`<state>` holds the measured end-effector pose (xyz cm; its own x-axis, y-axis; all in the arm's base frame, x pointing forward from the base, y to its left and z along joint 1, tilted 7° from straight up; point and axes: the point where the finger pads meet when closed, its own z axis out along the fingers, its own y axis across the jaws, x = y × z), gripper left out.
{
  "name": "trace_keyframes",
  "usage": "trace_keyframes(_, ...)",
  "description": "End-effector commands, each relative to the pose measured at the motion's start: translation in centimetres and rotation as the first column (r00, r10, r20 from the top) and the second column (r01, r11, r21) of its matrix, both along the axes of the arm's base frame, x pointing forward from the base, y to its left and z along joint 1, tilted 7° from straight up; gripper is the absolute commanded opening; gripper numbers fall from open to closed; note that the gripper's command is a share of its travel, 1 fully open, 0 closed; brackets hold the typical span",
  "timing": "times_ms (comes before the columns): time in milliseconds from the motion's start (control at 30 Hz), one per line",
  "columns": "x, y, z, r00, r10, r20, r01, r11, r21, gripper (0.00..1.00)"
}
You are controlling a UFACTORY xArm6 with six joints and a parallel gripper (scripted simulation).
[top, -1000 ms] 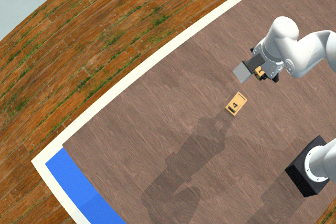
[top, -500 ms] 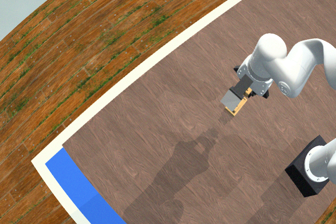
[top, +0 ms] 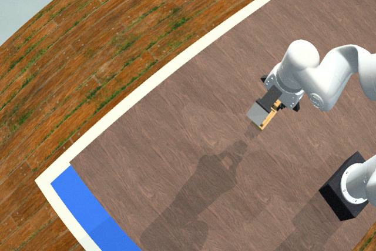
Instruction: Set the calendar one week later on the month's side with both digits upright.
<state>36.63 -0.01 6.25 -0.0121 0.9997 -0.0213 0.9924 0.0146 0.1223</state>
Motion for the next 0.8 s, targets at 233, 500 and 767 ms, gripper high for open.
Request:
trace_keyframes(233,0.5,0.0,-2.6,1.0,0.0,0.003,0.0,1.0,0.0,0.27)
trace_keyframes(500,0.8,-0.1,-4.8,1.0,0.0,0.003,0.0,1.0,0.0,0.27)
trace_keyframes(767,0.9,-0.1,-5.4,1.0,0.0,0.003,0.0,1.0,0.0,0.27)
